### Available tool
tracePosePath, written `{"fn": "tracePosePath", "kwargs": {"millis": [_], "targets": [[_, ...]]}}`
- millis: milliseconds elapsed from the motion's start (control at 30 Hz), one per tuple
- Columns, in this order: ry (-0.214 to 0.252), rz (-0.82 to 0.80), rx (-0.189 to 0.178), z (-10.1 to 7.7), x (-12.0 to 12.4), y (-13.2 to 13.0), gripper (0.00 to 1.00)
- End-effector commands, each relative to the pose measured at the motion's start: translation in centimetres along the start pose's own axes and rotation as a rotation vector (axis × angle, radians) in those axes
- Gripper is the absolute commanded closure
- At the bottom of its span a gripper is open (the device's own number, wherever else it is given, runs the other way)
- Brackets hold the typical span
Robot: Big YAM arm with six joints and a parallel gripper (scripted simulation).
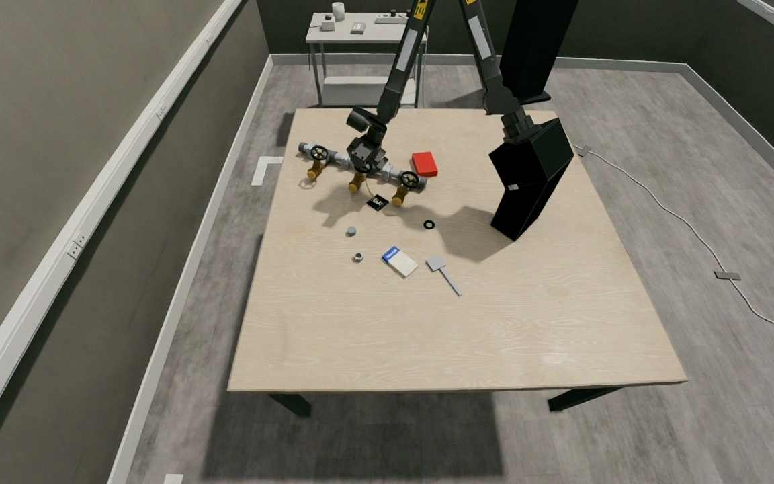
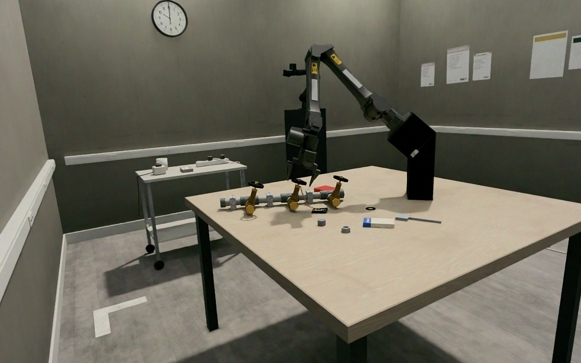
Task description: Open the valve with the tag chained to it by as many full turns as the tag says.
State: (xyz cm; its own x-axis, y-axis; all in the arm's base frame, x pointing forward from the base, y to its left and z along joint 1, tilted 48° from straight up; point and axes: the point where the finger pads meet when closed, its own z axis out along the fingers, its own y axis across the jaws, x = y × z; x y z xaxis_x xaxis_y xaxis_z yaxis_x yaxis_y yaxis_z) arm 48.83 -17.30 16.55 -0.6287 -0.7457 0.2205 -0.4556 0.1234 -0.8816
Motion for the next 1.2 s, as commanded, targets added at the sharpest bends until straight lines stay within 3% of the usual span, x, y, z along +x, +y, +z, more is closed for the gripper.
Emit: {"fn": "tracePosePath", "kwargs": {"millis": [0, 367, 433, 467, 933, 1000, 1033, 1167], "targets": [[0.001, 0.309, -0.002, 0.0, 0.1, -0.2, 0.0], [-0.011, 0.963, 0.019, 0.0, 0.1, -0.8, 0.0], [-0.011, 0.963, 0.019, 0.0, 0.1, -0.8, 0.0], [-0.013, 1.109, 0.021, 0.0, 0.1, -0.8, 0.0], [-0.044, 1.889, 0.032, 0.0, 0.1, -1.3, 0.0], [-0.044, 1.889, 0.032, 0.0, 0.1, -1.3, 0.0], [-0.045, 2.035, 0.029, 0.0, 0.1, -1.3, 0.0], [-0.044, 2.256, 0.023, 0.1, 0.1, -1.3, 0.0]]}}
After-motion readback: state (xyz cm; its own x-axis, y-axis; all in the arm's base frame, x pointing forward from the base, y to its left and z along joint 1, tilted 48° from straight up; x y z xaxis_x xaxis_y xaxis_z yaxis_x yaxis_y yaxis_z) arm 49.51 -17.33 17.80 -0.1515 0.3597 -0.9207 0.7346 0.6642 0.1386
